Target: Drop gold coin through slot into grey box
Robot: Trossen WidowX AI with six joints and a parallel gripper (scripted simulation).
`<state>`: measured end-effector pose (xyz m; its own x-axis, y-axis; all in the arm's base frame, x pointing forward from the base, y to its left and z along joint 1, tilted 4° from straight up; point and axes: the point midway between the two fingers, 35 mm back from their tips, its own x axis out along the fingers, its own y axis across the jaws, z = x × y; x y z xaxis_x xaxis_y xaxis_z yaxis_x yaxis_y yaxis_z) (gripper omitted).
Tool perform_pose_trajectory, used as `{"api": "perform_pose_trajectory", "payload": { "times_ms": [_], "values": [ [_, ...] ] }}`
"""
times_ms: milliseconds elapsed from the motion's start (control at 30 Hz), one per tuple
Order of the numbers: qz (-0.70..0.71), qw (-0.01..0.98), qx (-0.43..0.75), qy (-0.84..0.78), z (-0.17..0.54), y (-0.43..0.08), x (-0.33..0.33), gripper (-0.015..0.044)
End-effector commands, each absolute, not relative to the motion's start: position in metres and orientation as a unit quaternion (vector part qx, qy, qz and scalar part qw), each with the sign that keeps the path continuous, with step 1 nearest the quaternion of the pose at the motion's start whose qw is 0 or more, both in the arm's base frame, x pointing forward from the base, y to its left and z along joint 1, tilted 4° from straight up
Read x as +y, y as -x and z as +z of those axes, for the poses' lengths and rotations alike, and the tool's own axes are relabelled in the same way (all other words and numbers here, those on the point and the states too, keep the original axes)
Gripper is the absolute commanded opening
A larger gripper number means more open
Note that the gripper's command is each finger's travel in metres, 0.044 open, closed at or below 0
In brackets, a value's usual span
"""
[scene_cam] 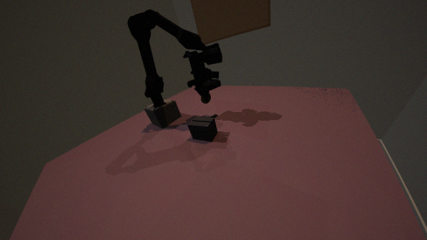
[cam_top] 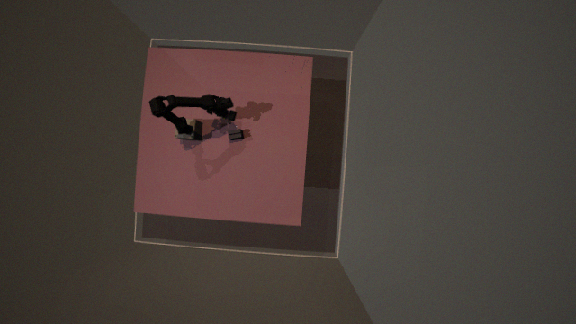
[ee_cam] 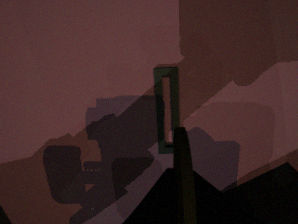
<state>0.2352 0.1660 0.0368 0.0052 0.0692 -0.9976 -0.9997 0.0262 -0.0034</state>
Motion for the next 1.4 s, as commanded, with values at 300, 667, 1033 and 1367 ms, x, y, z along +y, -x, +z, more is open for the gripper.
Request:
{"api": "perform_pose_trajectory", "payload": {
  "times_ms": [300,667,1033,1367],
  "values": [
    [0.41,0.606,0.574,0.368,0.0408,-0.2332,0.1668,0.0],
    [0.297,0.664,0.64,0.249,0.0412,-0.2312,0.1671,0.0],
    [0.181,0.697,0.682,0.13,0.0416,-0.2293,0.1674,0.0],
    [0.178,0.698,0.682,0.128,0.0415,-0.2362,0.1624,0.0]
  ]
}}
